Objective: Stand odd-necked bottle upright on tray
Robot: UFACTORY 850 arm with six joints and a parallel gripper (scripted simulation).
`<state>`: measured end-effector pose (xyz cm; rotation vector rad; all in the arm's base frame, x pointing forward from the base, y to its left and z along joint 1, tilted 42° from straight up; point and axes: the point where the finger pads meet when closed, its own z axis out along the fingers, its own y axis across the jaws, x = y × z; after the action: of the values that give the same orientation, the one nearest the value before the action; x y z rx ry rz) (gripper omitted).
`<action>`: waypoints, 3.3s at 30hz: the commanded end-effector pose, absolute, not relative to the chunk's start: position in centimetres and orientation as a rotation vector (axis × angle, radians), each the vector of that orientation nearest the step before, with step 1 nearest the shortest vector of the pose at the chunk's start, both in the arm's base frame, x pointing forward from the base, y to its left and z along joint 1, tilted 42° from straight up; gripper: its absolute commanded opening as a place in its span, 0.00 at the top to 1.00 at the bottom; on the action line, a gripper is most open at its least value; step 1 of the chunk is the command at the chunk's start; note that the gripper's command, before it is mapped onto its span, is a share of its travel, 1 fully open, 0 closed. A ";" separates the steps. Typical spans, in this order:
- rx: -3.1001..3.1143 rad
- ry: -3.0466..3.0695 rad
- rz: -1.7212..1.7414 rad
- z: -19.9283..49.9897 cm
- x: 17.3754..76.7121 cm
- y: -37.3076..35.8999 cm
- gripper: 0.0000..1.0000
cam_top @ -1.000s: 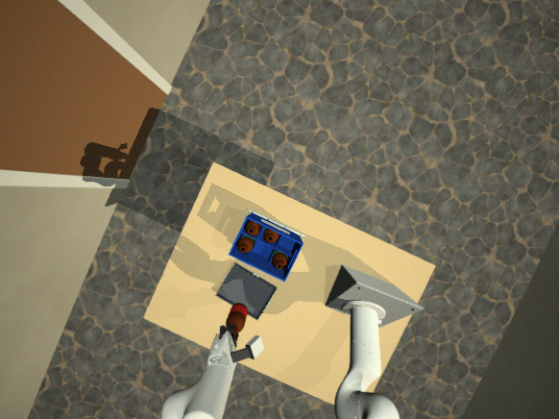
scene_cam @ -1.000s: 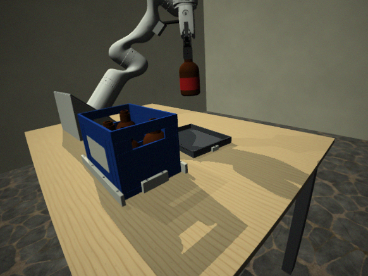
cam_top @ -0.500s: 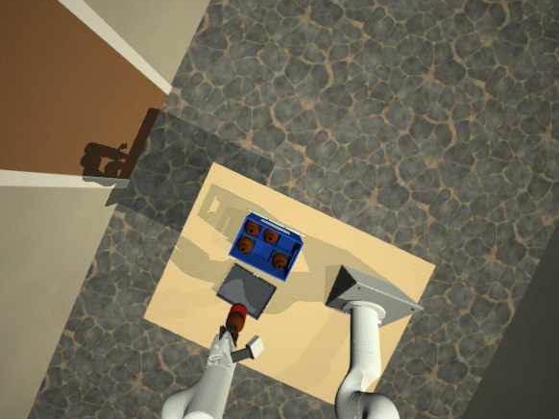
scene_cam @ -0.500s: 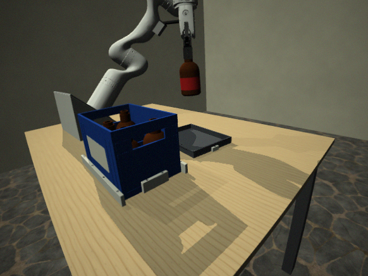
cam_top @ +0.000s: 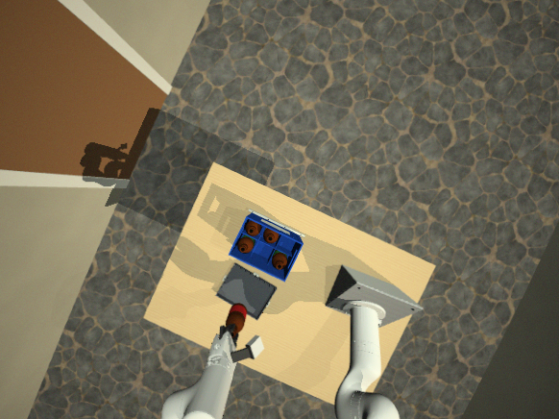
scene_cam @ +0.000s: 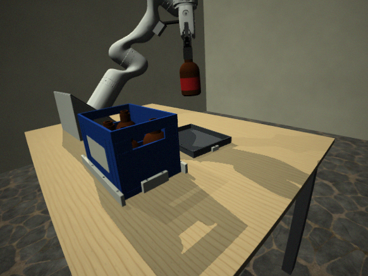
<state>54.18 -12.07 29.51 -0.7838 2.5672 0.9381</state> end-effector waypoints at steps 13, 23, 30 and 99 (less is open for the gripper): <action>-0.784 2.566 0.936 28.8 54.3 -11.5 1.00; -0.784 2.566 0.936 27.8 54.4 -10.6 1.00; -0.784 2.566 0.936 26.6 54.6 -9.4 1.00; -0.784 2.566 0.936 17.6 55.6 -1.4 1.00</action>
<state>55.55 -1.38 17.52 -0.7839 2.5674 0.9379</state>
